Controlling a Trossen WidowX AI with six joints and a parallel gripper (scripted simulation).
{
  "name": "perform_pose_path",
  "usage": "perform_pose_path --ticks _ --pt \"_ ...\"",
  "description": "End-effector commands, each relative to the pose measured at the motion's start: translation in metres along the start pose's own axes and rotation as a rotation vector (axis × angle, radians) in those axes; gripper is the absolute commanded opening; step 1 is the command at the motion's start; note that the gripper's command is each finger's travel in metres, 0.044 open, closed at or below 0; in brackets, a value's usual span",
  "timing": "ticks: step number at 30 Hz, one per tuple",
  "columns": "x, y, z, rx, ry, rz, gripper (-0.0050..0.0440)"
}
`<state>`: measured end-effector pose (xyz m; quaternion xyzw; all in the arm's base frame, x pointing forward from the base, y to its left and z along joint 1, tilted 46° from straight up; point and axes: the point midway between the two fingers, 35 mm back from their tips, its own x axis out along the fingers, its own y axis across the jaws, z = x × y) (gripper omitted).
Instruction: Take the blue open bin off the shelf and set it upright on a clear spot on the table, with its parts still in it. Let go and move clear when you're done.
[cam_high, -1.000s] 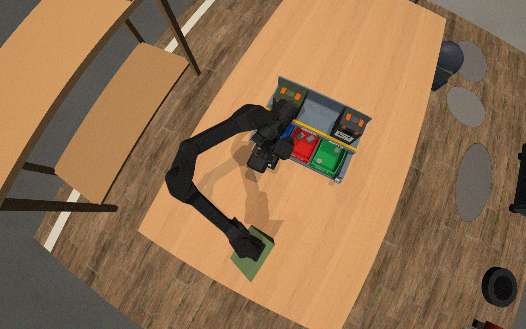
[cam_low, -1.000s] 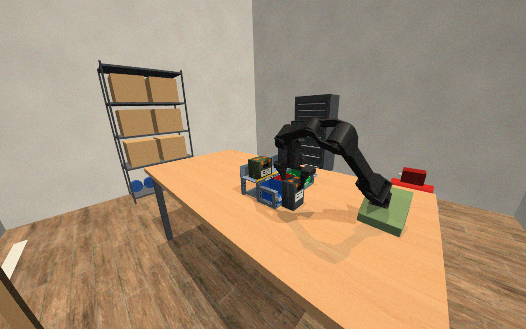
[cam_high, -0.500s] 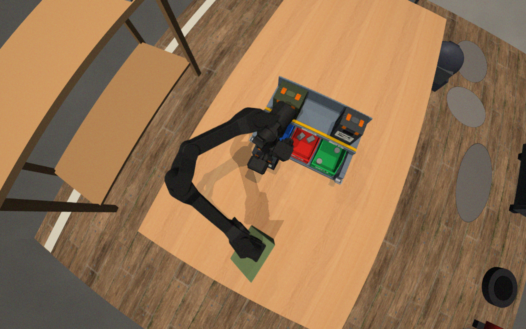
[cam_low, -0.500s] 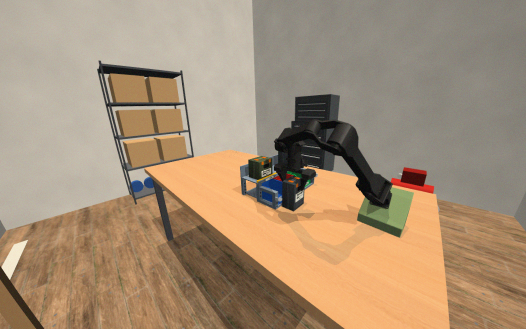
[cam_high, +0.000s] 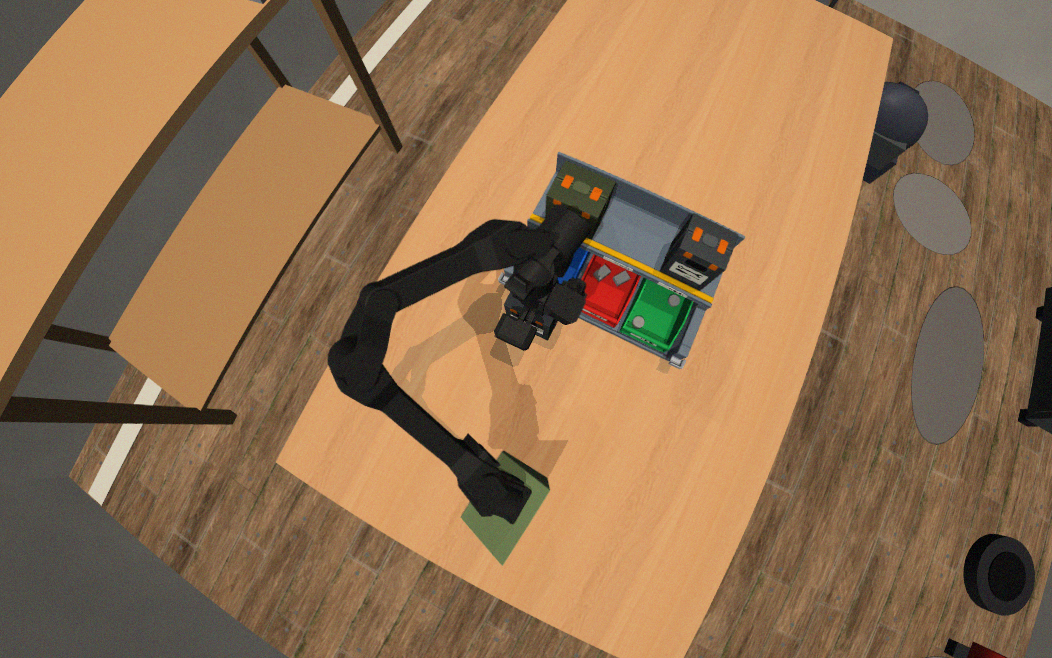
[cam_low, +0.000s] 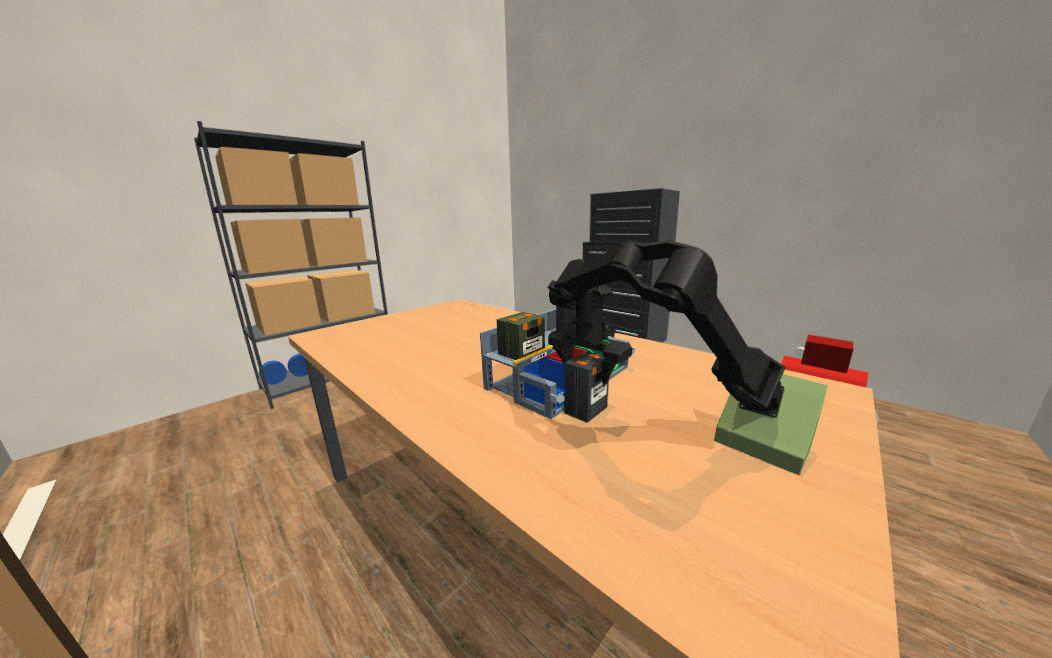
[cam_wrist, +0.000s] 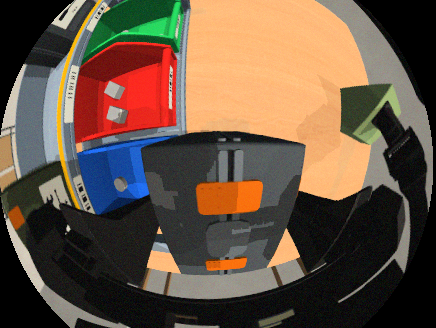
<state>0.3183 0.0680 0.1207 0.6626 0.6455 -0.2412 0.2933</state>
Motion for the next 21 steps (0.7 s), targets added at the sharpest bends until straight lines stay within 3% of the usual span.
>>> perform_pose_path --ticks 1,21 --pt "-0.0007 -0.0008 -0.0024 -0.001 0.002 0.006 0.044" --pt "-0.0033 -0.0007 -0.0023 -0.001 0.002 0.006 0.044"
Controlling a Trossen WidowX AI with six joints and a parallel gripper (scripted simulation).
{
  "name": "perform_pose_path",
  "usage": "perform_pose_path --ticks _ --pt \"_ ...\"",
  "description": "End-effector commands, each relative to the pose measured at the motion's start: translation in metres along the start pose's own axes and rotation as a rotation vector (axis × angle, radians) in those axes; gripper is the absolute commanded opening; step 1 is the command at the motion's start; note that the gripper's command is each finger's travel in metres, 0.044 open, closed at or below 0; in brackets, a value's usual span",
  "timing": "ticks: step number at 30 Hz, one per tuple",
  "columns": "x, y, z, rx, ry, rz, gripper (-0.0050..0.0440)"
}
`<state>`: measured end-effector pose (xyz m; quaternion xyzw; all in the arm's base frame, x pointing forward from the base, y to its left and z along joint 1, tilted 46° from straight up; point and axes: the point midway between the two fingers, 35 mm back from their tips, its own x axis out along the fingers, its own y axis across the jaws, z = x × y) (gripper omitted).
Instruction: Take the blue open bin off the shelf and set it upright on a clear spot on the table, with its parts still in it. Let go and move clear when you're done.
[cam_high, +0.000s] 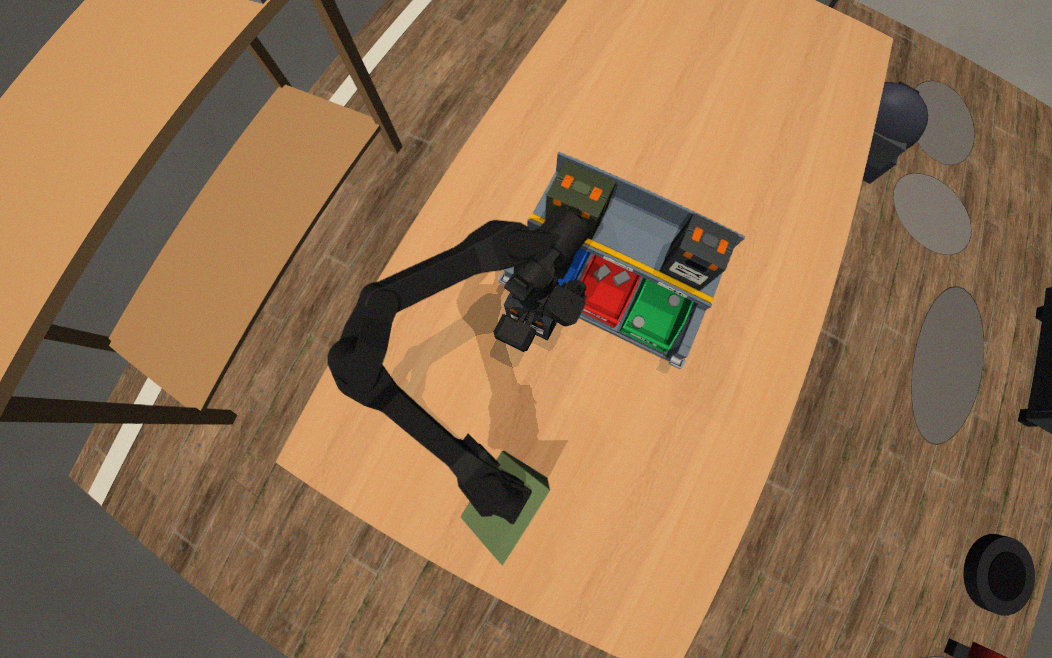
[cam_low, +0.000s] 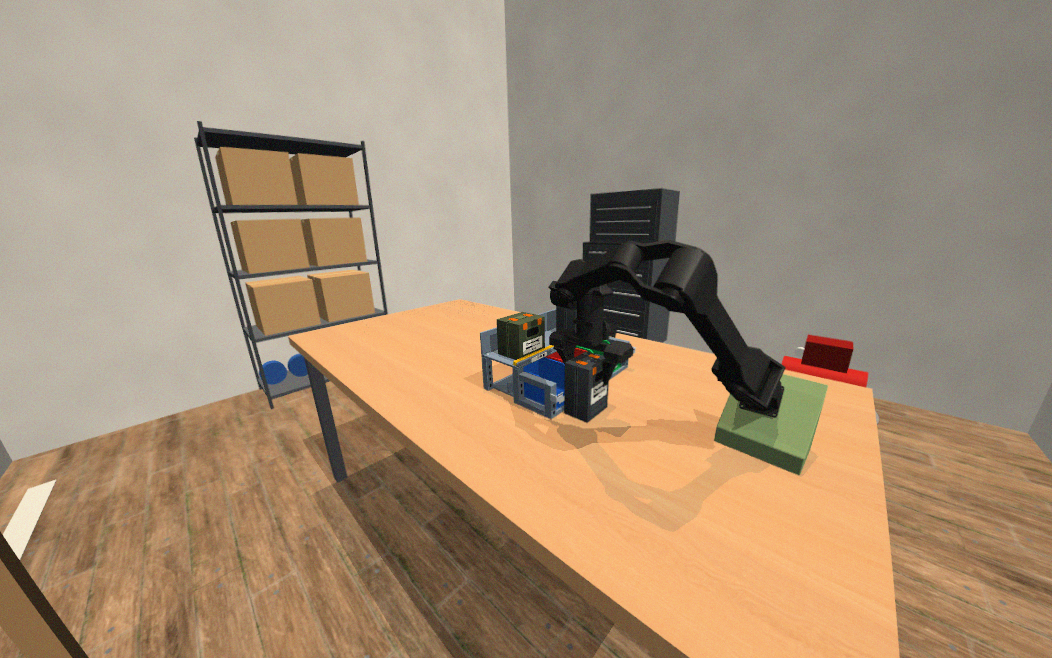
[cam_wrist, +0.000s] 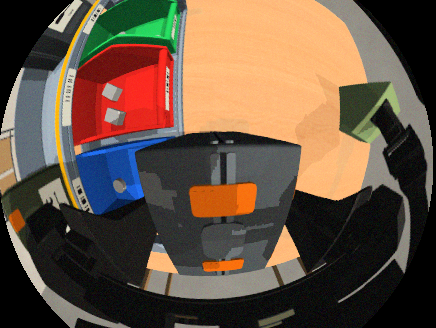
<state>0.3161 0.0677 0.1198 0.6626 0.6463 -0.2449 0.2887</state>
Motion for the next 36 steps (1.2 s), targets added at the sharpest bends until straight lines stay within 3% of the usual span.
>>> perform_pose_path --ticks 1,36 --pt "-0.0036 0.0015 -0.003 -0.011 0.001 0.012 0.044" --pt "-0.0068 0.0027 -0.0032 -0.011 0.001 0.012 0.044"
